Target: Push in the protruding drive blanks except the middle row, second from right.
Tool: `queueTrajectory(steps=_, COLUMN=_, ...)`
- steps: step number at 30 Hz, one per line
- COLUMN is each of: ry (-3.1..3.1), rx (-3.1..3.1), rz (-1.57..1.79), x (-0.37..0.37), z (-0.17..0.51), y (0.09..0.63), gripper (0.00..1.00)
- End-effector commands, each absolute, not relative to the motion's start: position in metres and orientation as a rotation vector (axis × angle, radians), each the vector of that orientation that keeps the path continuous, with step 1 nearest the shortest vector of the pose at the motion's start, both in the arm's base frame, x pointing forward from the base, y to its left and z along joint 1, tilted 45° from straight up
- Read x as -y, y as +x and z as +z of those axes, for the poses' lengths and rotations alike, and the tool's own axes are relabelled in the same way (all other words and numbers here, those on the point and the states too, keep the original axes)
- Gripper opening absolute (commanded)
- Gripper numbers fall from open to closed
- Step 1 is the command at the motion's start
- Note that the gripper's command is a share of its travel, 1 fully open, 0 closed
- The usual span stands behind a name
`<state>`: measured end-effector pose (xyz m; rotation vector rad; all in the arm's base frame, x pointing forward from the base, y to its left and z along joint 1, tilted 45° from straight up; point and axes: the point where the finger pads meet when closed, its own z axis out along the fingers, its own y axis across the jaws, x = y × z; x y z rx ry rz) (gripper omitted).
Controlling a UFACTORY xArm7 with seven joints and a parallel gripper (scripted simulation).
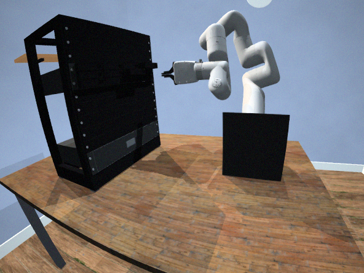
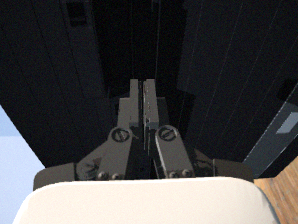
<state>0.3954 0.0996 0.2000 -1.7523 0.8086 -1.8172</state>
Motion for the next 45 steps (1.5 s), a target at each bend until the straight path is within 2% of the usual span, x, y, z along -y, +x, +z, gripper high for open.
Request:
queueTrajectory(steps=1, ry=-1.749, rx=-0.808, rz=-1.815, x=-0.113, z=0.213, y=0.395, gripper=0.00)
queueTrajectory(steps=15, ry=-1.749, rx=-0.808, rz=-1.815, x=-0.137, z=0.237, y=0.395, gripper=0.00)
queueTrajectory(steps=29, ry=-1.749, rx=-0.808, rz=-1.815, x=-0.133, z=0.237, y=0.445, gripper=0.00)
queueTrajectory(steps=45, ry=-1.749, rx=-0.808, rz=-1.815, x=-0.133, z=0.237, y=0.448, gripper=0.00)
